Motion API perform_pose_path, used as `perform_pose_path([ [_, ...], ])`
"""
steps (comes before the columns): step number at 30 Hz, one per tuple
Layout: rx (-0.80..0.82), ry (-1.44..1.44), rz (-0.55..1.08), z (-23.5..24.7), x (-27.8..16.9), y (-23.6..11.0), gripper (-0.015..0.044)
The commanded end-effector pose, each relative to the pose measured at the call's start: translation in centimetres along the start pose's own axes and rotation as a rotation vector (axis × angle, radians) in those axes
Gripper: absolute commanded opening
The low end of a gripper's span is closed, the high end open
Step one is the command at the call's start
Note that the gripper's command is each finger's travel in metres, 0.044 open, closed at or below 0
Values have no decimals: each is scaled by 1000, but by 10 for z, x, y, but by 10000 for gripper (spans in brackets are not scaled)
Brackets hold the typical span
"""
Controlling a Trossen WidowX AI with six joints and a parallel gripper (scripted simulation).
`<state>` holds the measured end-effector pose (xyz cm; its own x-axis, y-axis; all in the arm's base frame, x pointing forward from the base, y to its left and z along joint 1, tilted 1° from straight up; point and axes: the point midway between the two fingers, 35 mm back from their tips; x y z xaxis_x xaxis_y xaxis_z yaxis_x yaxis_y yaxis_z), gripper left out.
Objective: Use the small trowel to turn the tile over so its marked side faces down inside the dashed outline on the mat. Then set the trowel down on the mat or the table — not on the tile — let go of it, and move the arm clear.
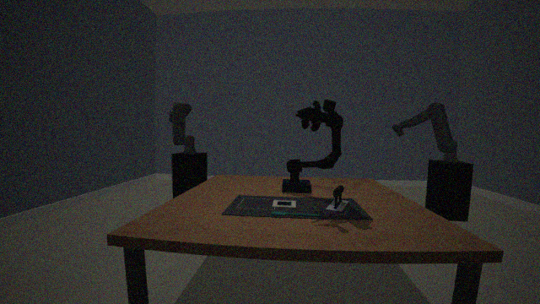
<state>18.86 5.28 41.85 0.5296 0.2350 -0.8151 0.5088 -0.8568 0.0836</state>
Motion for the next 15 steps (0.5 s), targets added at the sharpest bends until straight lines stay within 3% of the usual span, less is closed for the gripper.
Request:
perform_pose_path([
  [1, 0, 0, 0, 0, 0, 0, 100],
  [2, 0, 0, 0, 0, 0, 0, 100],
  [6, 0, 0, 0, 0, 0, 0, 0],
  [15, 0, 0, 0, 0, 0, 0, 0],
])
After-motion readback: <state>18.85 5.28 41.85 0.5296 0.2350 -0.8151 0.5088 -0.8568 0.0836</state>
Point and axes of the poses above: the point midway between the two fingers, 35 mm back from their tips, its own y axis out along the fingers, its own z axis across the jaws, x = y × z, and after that the axes turned 1 degree about -y, right-handed
